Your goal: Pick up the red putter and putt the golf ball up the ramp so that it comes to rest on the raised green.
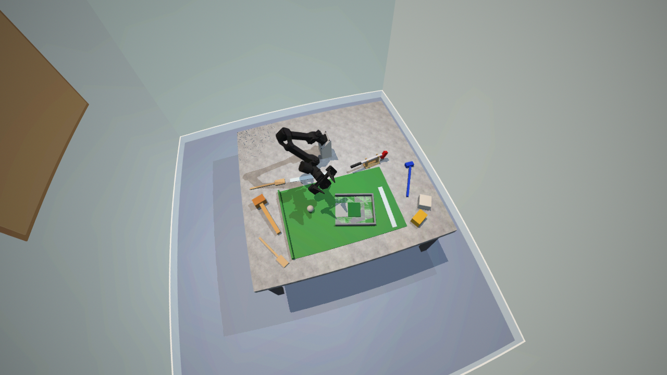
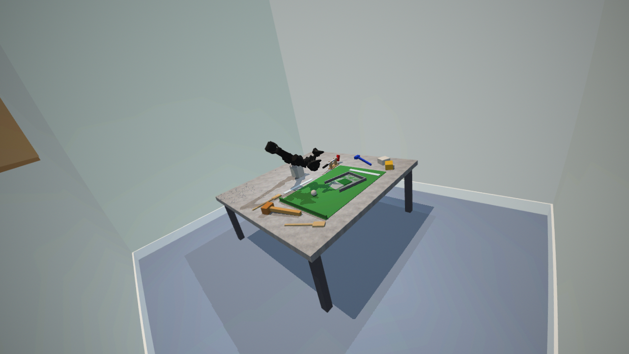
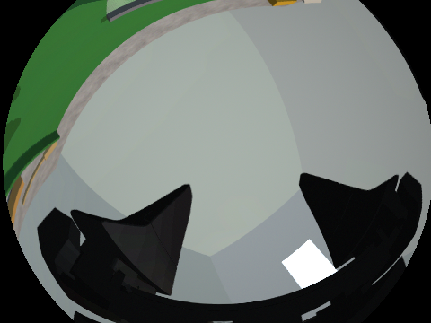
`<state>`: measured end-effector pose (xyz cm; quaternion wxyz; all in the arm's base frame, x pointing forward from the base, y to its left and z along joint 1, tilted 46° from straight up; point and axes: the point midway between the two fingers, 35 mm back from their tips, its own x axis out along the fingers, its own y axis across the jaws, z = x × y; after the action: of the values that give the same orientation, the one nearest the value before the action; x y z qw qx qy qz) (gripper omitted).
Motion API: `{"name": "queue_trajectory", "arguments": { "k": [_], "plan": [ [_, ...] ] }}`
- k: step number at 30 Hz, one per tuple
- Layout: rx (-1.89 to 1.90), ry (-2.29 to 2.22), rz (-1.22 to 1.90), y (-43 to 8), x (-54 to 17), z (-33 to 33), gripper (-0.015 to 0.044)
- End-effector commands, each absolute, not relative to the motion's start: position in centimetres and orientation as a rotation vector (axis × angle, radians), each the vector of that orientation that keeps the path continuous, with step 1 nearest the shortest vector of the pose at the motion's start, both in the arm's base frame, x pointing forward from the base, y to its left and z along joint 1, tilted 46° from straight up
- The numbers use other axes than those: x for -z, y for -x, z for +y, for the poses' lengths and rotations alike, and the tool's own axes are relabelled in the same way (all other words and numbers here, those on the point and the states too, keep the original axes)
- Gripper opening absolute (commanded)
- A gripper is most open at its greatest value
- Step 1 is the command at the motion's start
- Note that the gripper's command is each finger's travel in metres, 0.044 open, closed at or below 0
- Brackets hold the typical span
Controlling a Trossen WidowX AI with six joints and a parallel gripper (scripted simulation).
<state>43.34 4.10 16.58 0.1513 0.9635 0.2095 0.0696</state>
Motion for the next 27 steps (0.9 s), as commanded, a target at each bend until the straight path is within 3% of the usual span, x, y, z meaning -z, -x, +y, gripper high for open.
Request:
{"name": "queue_trajectory", "arguments": {
  "k": [1,12,27],
  "plan": [
    [-0.192,-2.754,0.599,-43.4,-16.4,4.2,0.0426],
    [0.146,-1.767,0.709,-43.4,-3.6,10.5,0.0440],
    [0.088,-0.649,1.048,-37.3,6.3,14.3,0.0440]
  ]
}}
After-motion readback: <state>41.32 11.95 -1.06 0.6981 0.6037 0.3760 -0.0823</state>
